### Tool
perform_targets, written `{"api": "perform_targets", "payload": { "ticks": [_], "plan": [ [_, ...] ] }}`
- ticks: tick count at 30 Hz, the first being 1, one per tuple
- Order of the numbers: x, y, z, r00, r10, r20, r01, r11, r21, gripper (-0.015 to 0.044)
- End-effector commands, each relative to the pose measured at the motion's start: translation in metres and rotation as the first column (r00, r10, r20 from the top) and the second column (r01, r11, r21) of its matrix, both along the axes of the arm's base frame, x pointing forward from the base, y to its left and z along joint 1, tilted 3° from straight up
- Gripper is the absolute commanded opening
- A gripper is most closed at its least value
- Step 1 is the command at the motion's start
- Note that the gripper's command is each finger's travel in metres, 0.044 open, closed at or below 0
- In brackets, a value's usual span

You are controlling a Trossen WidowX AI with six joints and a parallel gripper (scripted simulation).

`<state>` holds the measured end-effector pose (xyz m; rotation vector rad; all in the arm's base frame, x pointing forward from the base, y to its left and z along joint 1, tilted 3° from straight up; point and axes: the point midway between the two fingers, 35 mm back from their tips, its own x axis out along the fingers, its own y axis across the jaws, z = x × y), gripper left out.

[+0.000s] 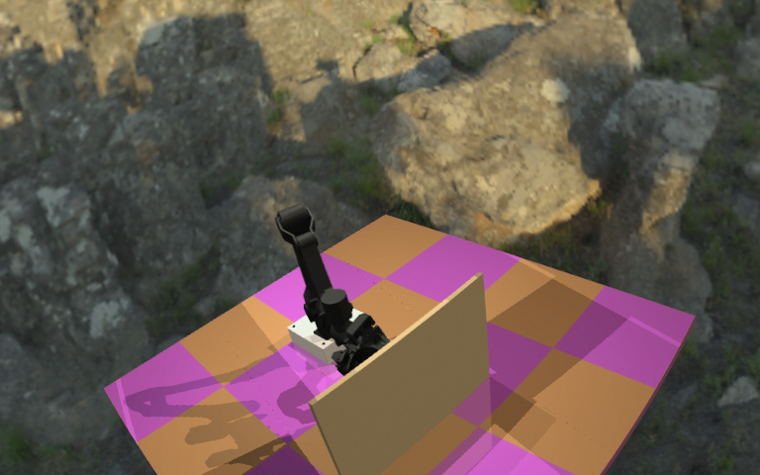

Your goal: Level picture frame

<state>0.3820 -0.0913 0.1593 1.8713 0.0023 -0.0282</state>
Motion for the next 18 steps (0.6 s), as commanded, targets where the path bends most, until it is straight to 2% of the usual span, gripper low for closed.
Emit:
{"api": "perform_targets", "payload": {
  "ticks": [1,18],
  "plan": [
    [0.0007,-0.0008,0.0007,1.0,-0.003,0.001,0.003,1.0,0.006,0.026],
    [0.0007,-0.0008,0.0007,1.0,-0.003,0.001,0.003,1.0,0.006,0.0147]
  ]
}}
